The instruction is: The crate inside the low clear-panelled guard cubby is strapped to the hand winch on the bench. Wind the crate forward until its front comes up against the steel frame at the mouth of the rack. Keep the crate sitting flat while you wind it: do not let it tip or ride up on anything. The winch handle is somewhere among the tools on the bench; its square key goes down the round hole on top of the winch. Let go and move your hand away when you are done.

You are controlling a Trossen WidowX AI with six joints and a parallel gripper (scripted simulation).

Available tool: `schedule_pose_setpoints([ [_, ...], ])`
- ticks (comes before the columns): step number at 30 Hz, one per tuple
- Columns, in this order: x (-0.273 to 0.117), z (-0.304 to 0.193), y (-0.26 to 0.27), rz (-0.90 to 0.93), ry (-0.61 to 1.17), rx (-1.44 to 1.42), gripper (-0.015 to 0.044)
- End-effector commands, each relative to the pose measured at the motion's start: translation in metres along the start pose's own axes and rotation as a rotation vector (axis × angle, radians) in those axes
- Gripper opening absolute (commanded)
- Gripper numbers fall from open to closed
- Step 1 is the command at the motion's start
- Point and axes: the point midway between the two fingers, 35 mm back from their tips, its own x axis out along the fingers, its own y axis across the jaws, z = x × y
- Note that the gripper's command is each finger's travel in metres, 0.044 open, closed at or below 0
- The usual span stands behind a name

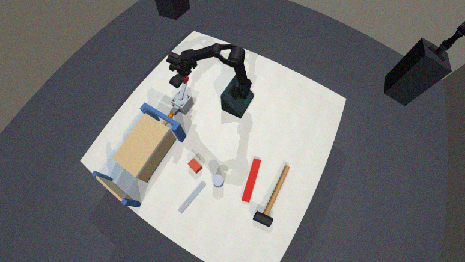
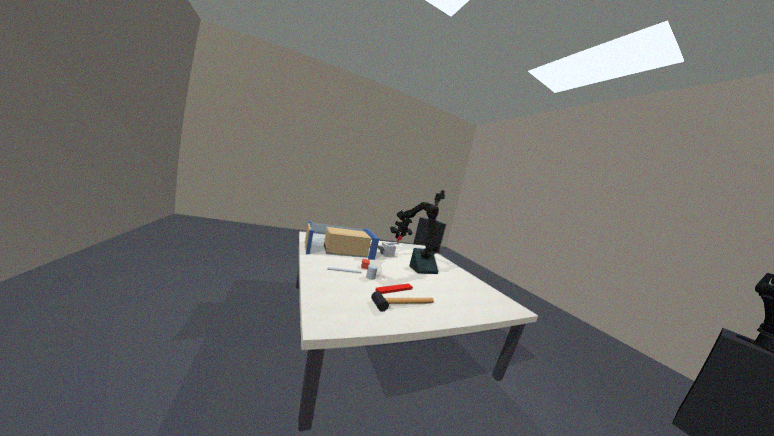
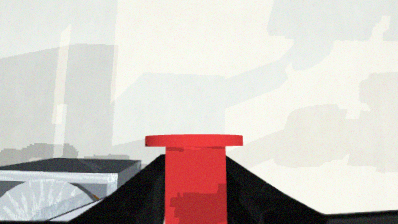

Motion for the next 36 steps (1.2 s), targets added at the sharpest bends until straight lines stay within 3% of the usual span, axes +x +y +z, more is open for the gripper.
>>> schedule_pose_setpoints([
  [1, 0.005, 0.011, 0.008, 0.014, -0.017, -0.005, 0.0],
  [36, 0.017, 0.041, 0.043, 0.017, -0.019, -0.006, 0.0],
])
